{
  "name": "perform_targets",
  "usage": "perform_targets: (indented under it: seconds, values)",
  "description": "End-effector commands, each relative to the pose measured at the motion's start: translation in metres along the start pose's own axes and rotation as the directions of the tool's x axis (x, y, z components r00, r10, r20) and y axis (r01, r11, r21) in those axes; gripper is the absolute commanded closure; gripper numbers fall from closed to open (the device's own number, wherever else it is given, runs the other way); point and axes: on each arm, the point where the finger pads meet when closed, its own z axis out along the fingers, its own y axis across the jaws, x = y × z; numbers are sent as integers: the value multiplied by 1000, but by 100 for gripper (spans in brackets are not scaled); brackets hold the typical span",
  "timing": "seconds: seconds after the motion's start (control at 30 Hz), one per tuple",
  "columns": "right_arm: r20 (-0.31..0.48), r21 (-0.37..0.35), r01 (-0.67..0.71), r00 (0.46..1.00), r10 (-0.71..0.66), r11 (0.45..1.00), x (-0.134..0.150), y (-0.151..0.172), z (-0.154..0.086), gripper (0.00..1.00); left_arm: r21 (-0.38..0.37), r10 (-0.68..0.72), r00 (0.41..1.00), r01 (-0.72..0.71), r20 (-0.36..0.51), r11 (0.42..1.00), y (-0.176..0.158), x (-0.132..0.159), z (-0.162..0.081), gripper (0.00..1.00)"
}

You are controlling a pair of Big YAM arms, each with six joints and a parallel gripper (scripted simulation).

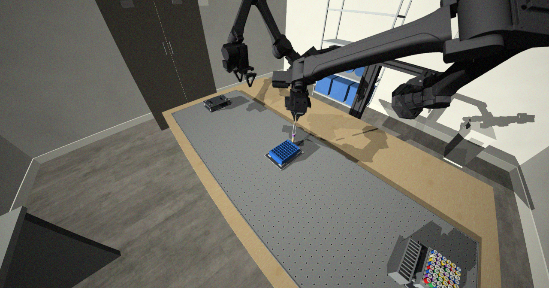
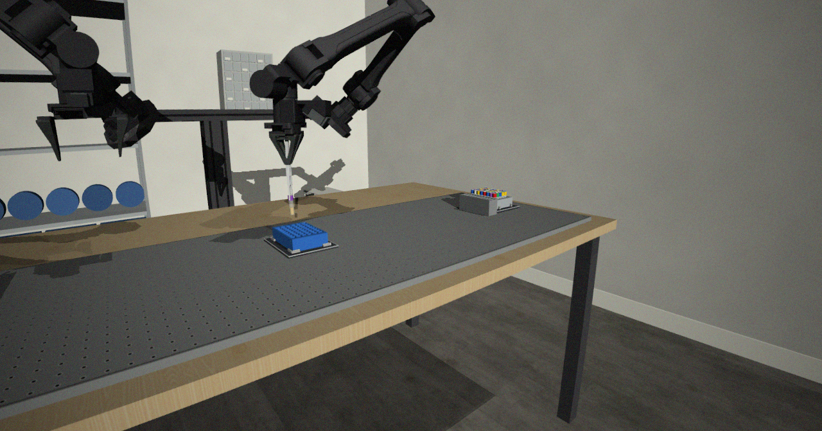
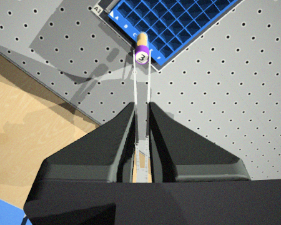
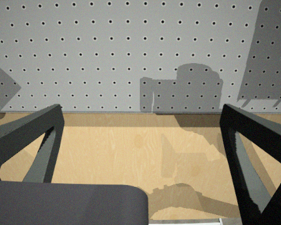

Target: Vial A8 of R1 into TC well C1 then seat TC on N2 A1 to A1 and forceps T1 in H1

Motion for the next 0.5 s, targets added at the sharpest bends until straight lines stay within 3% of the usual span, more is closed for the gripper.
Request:
perform_targets:
  seconds: [0.0,0.47]
  values:
    - [12,-1,-17,1000,17,1000,-8,-3,-4,0,-10,-4,1000,4,3,1000,0,-6,2,91]
    - [12,-1,-17,1000,17,1000,-8,-3,-4,0,-13,4,1000,-4,5,1000,1,-5,3,91]
